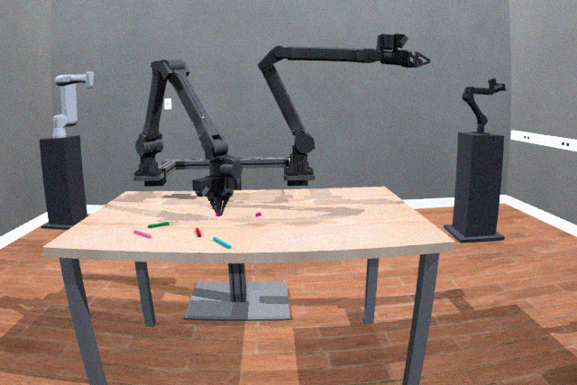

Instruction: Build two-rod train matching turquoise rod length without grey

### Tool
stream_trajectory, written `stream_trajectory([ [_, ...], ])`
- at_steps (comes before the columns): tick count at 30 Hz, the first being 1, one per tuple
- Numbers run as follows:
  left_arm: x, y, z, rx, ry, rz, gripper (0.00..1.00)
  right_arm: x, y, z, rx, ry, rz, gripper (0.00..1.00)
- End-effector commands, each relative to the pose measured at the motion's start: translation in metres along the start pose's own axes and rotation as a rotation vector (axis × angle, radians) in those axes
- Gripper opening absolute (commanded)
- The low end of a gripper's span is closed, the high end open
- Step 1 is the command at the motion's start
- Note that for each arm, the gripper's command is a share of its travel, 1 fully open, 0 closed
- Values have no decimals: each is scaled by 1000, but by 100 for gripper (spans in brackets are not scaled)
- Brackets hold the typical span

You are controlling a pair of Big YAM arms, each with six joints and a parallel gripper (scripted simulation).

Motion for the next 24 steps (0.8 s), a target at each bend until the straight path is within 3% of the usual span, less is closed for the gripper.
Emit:
stream_trajectory([
  [1, -5, 5, 11, -13, -38, 18, 100, -13, 24, 4, 19, 5, 48, 4],
  [24, -5, 5, 11, -13, -38, 18, 100, -9, 24, 3, 26, 3, 38, 4],
])
Point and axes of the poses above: on each arm, the point where the finger pads meet when closed, its own x axis out along the fingers, its own y axis across the jaws, z = x × y, the point moved 8 cm from there along -x, back along the fingers, and after that the axes turned 13 degrees about x, right-handed, at the moved point
